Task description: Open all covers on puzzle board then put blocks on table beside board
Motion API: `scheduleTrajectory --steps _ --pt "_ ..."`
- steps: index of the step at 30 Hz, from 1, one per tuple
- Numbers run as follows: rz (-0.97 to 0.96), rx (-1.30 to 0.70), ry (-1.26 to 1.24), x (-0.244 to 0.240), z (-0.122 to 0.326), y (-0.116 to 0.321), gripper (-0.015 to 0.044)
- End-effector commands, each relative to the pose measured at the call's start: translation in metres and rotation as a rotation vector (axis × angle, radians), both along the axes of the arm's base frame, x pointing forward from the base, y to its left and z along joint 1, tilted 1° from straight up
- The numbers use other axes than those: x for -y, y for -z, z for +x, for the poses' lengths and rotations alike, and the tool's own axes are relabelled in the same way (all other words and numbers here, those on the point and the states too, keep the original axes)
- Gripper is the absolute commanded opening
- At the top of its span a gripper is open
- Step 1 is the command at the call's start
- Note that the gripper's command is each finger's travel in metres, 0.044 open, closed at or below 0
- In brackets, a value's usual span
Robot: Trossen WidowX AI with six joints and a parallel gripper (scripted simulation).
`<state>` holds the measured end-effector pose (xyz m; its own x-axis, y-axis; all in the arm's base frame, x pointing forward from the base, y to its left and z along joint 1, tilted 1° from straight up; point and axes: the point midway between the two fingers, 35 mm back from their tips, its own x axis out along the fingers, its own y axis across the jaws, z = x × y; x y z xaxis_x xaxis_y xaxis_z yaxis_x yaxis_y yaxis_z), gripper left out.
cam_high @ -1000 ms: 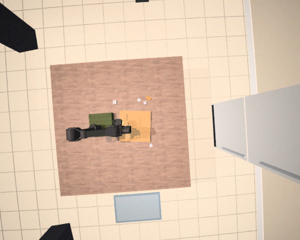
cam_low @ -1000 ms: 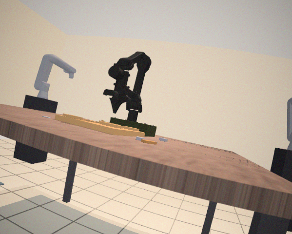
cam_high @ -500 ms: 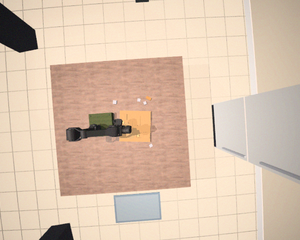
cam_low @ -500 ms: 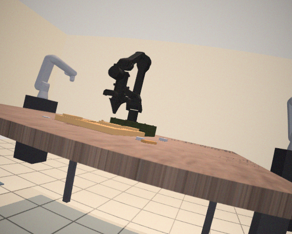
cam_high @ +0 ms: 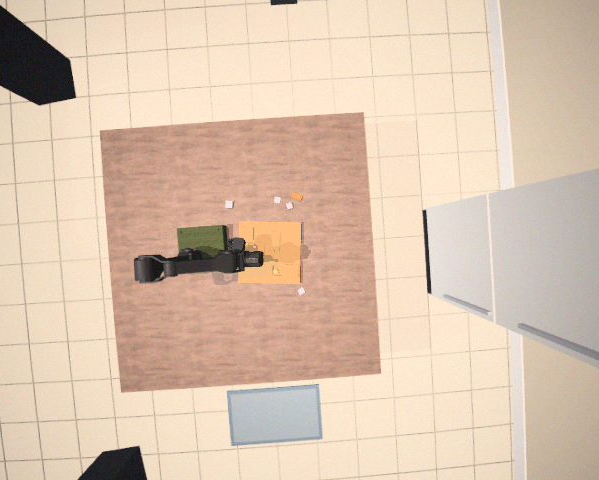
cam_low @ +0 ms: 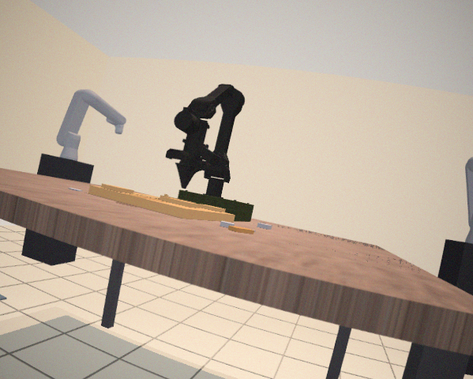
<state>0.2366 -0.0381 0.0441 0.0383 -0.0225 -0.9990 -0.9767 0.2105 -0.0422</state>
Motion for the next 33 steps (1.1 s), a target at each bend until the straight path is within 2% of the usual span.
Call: scheduleTrajectory --steps 1,33 --pt "0.008 -0.020 -0.006 -0.001 -0.003 0.009 0.0000" --pt "0.008 -0.020 -0.006 -0.001 -0.004 0.040 0.0000"
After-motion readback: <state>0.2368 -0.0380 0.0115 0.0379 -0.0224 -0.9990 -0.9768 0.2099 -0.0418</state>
